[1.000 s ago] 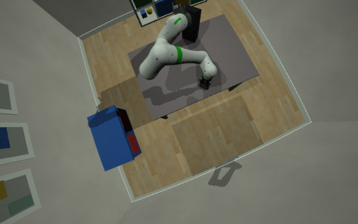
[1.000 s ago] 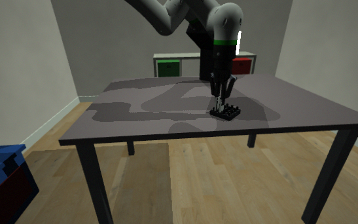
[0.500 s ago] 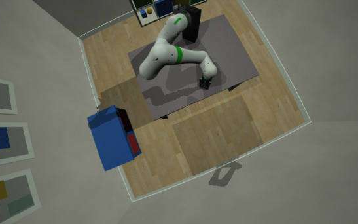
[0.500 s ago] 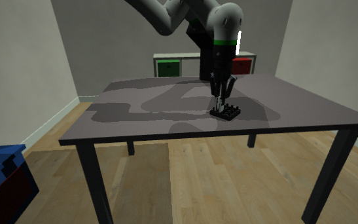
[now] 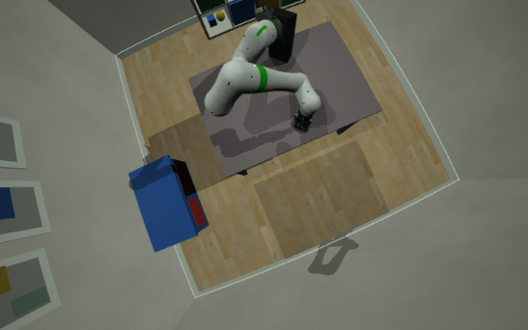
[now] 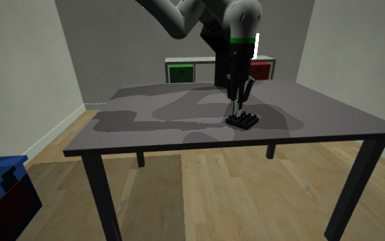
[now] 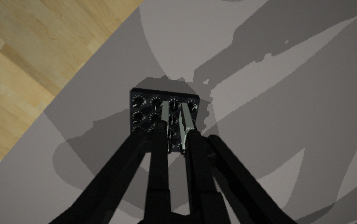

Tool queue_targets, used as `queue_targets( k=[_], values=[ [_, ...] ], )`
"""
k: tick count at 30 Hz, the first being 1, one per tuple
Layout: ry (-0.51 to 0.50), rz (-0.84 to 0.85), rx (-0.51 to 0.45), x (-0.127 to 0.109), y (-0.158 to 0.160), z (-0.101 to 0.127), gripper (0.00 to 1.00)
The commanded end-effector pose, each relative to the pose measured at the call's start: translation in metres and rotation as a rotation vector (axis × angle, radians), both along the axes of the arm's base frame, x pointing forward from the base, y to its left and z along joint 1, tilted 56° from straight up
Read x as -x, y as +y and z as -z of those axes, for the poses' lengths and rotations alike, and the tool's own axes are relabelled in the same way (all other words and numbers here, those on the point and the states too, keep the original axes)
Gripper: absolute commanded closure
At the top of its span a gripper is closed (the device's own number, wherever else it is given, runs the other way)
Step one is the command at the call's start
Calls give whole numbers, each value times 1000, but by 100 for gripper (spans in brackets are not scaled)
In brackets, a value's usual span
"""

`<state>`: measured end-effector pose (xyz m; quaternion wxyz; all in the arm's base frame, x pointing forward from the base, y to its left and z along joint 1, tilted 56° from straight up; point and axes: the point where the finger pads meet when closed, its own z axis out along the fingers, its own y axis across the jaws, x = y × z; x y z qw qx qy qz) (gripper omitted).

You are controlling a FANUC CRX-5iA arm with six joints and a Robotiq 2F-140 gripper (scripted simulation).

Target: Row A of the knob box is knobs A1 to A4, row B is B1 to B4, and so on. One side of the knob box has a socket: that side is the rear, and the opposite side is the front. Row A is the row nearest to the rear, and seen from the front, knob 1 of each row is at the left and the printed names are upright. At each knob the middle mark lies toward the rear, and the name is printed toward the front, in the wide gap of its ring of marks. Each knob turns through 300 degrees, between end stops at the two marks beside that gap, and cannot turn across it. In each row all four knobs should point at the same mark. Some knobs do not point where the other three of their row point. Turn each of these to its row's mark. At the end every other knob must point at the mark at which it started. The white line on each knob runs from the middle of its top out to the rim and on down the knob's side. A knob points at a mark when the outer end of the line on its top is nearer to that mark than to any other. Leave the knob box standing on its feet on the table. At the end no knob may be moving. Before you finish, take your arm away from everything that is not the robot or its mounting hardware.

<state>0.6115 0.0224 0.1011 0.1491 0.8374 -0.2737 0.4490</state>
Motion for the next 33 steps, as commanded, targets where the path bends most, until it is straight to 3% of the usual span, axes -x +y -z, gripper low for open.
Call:
queue_targets(
  k=[1, 22, 23, 33],
  values=[
    [0, 0, 0, 5, 4, -5, 88],
    [0, 0, 0, 14, 11, -12, 88],
    [0, 0, 0, 14, 11, -12, 0],
    [0, 0, 0, 25, 19, -21, 0]
  ],
)
